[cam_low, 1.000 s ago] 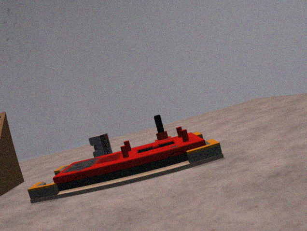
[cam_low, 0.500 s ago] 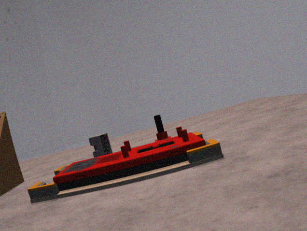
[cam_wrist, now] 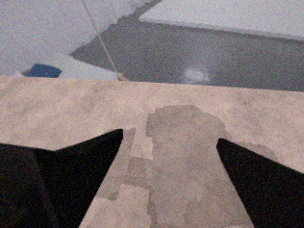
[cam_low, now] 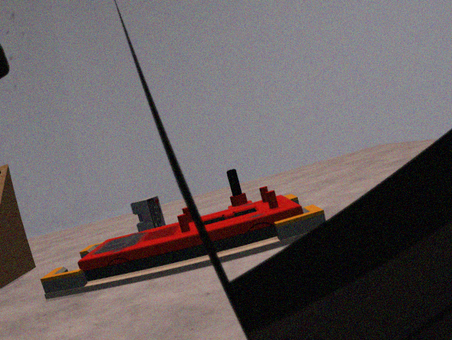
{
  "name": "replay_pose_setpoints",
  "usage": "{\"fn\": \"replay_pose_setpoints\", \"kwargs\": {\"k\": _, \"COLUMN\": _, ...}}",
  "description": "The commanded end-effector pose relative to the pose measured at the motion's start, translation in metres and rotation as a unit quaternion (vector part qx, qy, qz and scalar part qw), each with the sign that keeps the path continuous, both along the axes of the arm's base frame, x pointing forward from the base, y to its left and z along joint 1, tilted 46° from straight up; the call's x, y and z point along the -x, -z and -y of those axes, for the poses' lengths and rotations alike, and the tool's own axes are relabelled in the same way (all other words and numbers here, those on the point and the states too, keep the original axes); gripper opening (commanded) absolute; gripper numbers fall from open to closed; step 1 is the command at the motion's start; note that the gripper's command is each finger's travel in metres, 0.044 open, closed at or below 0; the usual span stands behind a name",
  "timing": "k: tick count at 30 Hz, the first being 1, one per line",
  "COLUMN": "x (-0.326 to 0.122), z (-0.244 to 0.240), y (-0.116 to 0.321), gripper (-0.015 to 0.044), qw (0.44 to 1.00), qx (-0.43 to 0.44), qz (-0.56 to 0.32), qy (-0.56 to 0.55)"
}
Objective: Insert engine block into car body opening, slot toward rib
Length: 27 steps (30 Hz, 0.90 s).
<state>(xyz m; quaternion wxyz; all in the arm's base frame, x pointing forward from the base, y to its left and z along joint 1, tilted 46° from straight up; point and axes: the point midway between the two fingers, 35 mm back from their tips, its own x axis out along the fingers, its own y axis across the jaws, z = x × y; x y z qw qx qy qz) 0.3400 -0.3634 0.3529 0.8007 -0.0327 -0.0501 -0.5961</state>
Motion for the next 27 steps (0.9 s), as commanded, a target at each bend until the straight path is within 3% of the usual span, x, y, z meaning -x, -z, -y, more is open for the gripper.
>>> {"fn": "replay_pose_setpoints", "kwargs": {"k": 1, "x": -0.033, "z": -0.025, "y": 0.024, "gripper": 0.0440, "qw": 0.998, "qx": -0.032, "qz": -0.011, "qy": -0.046}}
{"fn": "replay_pose_setpoints", "kwargs": {"k": 15, "x": -0.129, "z": -0.151, "y": 0.144, "gripper": 0.0440, "qw": 0.961, "qx": -0.171, "qz": -0.122, "qy": -0.180}}
{"fn": "replay_pose_setpoints", "kwargs": {"k": 27, "x": -0.144, "z": -0.291, "y": 0.254, "gripper": 0.0440, "qw": 0.893, "qx": -0.297, "qz": -0.230, "qy": -0.247}}
